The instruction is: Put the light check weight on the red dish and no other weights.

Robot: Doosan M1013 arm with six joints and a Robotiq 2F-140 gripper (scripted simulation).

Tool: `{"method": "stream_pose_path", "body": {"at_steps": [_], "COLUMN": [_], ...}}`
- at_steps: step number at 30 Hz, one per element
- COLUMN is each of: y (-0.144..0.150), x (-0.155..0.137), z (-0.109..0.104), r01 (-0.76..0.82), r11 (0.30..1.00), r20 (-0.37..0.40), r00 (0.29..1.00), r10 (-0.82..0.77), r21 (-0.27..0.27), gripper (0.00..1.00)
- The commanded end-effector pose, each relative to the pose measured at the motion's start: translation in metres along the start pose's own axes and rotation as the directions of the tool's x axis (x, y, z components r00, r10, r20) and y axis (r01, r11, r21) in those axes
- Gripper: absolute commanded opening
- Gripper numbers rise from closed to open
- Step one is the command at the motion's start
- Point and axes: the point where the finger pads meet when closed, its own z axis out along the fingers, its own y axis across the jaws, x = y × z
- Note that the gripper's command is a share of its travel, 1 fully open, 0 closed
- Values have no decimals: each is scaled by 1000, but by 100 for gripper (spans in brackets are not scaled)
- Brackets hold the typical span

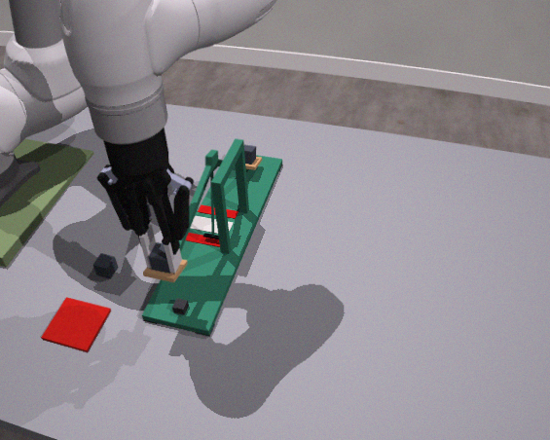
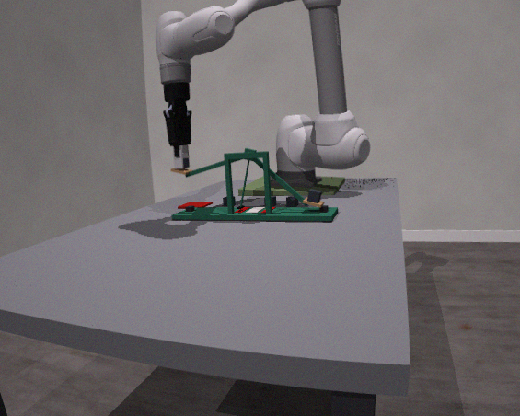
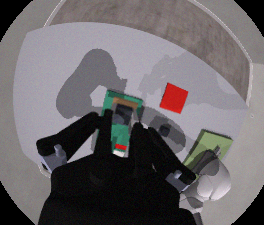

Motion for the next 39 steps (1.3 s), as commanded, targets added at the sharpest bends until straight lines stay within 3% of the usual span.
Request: {"method": "stream_pose_path", "body": {"at_steps": [1, 39], "y": [0, 0], "x": [0, -5], "z": [0, 25], "r01": [0, 0], "r11": [1000, 1000], "r20": [0, 0], "r00": [1000, 1000], "r10": [0, 0], "r21": [0, 0], "gripper": [24, 24]}}
